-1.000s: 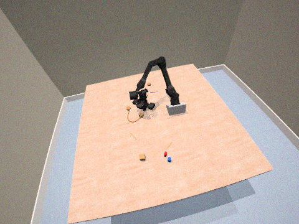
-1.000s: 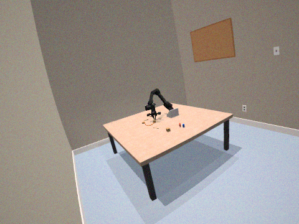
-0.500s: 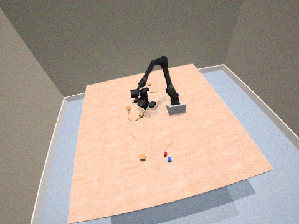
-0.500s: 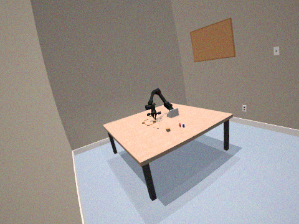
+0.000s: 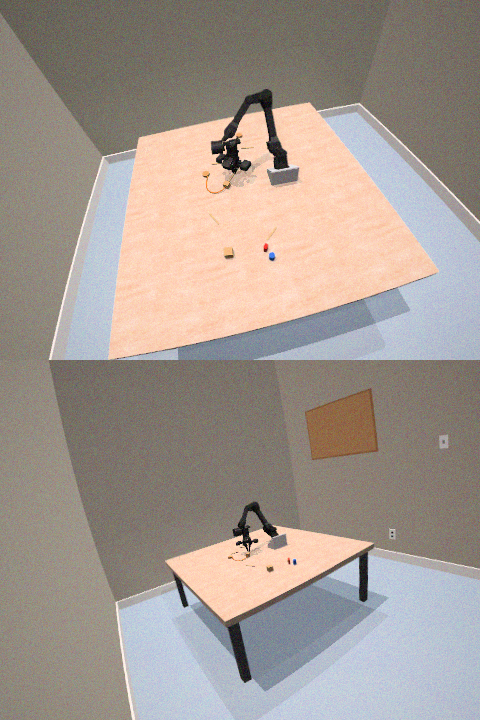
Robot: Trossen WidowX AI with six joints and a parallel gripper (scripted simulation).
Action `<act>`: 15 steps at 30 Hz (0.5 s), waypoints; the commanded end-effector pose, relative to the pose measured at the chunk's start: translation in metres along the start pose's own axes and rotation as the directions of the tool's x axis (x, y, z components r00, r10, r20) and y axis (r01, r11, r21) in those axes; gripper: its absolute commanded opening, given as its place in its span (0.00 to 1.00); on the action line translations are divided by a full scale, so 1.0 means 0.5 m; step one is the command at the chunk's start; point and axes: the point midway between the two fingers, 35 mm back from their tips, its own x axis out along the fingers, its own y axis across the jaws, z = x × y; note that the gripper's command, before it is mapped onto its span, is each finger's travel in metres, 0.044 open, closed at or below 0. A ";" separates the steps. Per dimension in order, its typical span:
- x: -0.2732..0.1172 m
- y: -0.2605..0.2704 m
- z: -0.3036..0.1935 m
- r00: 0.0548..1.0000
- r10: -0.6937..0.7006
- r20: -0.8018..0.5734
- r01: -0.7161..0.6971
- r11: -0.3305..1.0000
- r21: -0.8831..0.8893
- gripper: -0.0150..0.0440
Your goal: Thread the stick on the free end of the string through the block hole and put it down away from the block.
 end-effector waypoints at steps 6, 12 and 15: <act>-0.005 0.004 -0.025 1.000 -0.001 0.007 0.001 1.000 0.005 0.25; -0.006 0.008 -0.041 1.000 -0.001 0.007 0.001 1.000 0.004 0.25; -0.007 0.008 -0.049 1.000 -0.001 0.007 0.001 1.000 0.005 0.25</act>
